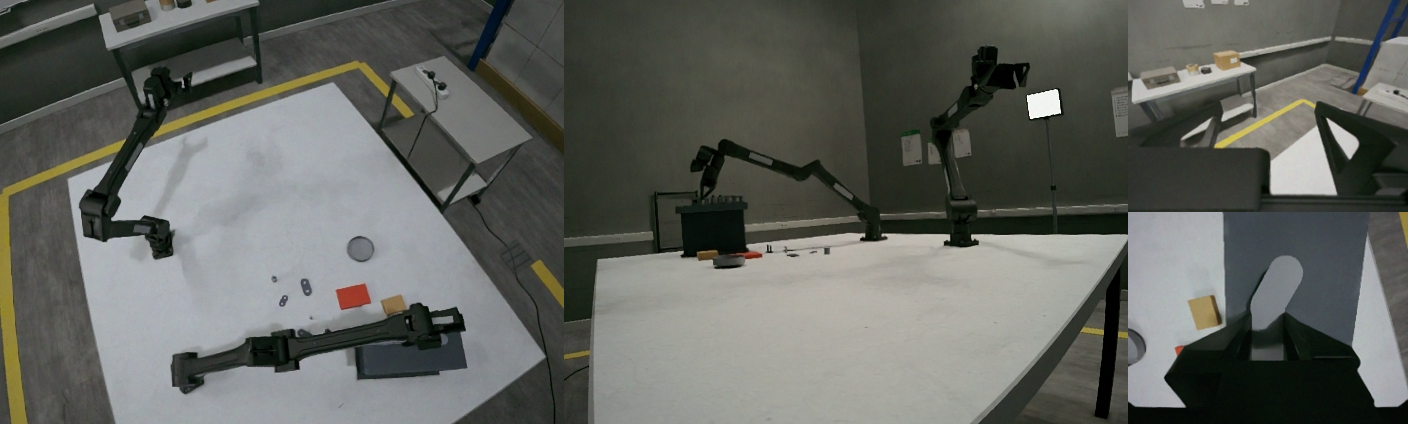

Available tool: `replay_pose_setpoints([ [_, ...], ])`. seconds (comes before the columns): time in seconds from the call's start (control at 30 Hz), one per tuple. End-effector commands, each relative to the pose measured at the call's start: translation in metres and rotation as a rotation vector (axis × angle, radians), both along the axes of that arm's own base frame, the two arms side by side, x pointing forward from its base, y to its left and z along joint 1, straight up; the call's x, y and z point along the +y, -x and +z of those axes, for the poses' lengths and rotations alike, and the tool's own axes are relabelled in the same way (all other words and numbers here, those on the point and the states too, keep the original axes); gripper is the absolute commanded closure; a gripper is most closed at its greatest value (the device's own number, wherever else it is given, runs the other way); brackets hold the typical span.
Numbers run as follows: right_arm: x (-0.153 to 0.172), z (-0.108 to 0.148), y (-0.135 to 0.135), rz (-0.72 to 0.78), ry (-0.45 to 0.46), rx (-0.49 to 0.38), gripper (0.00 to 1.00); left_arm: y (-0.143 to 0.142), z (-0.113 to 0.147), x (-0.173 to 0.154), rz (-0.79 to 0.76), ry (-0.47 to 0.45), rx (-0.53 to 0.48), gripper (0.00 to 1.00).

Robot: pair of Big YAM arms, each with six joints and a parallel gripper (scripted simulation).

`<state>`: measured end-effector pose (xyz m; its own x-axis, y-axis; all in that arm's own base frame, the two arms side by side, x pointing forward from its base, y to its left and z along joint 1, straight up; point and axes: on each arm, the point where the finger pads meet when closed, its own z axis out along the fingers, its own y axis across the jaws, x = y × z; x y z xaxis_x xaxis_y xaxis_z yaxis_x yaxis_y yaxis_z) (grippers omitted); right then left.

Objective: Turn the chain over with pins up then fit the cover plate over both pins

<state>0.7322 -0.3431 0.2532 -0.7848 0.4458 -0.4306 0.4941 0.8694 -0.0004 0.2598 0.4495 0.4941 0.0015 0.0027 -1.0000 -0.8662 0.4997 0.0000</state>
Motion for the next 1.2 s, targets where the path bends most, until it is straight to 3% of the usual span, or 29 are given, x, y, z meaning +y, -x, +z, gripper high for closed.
replay_pose_setpoints([
  [0.0, -0.013, -0.013, 0.002, -0.008, -0.009, 0.020, 0.77, -0.005, 0.042, -0.001, -0.008, -0.061, -0.038, 0.00],
  [0.3, -0.013, -0.013, 0.002, -0.008, -0.009, 0.020, 0.77, -0.005, 0.042, -0.001, -0.008, -0.061, -0.038, 0.00],
  [0.33, -0.013, -0.013, 0.002, -0.008, -0.009, 0.020, 0.00, -0.005, 0.042, -0.001, -0.008, -0.061, -0.038, 0.00],
  [1.17, -0.002, -0.013, -0.004, 0.005, -0.007, 0.021, 0.00, -0.005, 0.042, -0.001, -0.008, -0.061, -0.038, 0.00],
])
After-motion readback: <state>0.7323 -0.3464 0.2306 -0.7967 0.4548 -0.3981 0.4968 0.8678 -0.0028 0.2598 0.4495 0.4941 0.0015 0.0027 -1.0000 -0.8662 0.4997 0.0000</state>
